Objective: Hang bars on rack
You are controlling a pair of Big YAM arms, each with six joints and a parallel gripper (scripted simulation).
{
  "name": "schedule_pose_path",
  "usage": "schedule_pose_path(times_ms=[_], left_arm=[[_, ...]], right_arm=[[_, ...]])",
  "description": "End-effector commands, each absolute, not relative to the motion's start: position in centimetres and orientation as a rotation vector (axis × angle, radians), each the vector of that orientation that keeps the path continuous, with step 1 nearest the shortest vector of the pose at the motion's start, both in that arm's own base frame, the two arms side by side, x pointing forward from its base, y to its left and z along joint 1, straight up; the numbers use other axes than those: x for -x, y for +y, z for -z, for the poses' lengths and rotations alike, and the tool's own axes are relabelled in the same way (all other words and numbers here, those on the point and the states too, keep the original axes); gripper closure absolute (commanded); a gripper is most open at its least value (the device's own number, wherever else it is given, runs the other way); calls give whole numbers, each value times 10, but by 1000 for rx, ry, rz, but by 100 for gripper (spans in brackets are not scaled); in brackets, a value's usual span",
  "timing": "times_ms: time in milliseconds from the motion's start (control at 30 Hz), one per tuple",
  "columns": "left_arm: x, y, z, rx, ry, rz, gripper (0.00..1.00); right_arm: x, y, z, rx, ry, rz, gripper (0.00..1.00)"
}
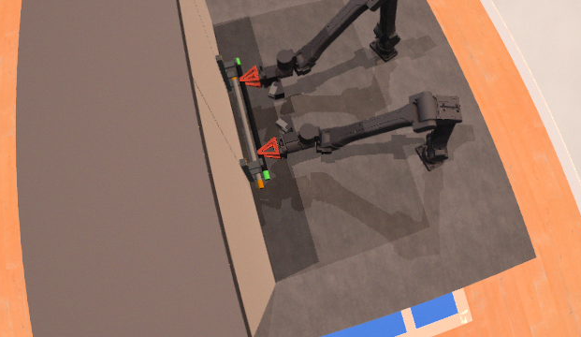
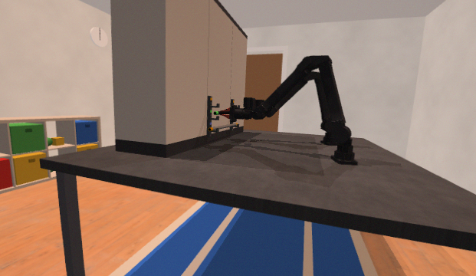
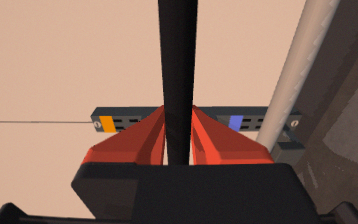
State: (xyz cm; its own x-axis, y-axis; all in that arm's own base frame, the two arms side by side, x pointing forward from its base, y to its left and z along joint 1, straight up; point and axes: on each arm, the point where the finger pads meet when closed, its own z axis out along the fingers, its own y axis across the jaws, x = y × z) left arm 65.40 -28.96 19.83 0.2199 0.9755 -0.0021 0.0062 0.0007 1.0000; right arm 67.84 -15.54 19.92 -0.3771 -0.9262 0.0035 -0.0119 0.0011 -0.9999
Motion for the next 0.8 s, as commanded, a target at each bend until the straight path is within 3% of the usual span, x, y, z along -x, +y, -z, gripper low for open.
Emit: schedule_pose_path(times_ms=[0,767], left_arm=[[-679,-289,-241,-1219,1026,-1056,100],[-695,-293,-242,-1219,1026,-1056,100]], right_arm=[[-694,-171,-227,951,1470,1507,100],[-709,-177,-227,951,1470,1507,100]])
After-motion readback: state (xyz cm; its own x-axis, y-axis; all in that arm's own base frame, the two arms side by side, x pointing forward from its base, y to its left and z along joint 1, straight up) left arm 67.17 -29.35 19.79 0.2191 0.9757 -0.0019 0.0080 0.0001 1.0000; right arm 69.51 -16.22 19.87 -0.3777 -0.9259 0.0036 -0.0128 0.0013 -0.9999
